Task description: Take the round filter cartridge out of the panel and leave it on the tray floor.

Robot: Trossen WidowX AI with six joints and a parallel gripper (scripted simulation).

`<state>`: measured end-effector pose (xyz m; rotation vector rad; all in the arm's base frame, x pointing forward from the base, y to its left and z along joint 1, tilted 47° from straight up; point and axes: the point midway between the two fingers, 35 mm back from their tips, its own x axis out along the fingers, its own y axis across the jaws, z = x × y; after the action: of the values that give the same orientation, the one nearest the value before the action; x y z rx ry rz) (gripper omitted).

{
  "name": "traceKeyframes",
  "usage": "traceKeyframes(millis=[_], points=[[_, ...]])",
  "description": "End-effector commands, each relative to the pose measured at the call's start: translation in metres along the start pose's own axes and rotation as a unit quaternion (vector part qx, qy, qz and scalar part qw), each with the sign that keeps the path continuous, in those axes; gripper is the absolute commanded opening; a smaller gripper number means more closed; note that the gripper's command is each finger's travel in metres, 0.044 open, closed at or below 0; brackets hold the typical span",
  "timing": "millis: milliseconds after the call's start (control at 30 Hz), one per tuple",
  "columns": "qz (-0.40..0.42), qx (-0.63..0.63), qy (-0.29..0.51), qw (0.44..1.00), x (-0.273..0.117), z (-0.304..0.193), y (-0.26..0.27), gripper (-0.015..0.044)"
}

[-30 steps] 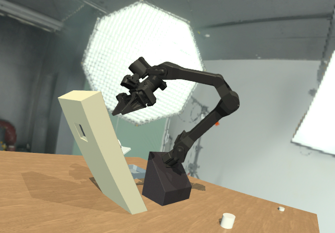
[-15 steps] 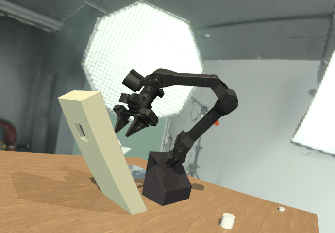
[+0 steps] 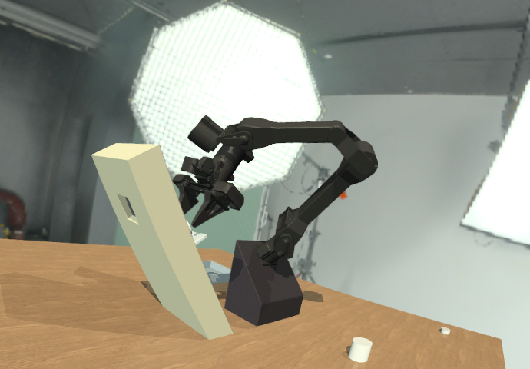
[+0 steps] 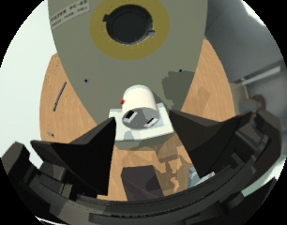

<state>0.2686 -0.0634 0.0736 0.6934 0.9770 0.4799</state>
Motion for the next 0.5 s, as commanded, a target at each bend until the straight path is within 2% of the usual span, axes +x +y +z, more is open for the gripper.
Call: traceKeyframes(millis=[0, 333, 400, 467], points=[[0.001, 0.002, 0.0, 1.0, 0.007, -0.001, 0.001, 0.0305], [0.003, 0.002, 0.0, 1.0, 0.02, -0.001, 0.002, 0.0305], [0.0, 0.0, 0.001, 1.0, 0.017, -0.001, 0.001, 0.0252], [0.0, 0.0, 0.001, 1.0, 0.017, -0.001, 0.001, 0.0239]])
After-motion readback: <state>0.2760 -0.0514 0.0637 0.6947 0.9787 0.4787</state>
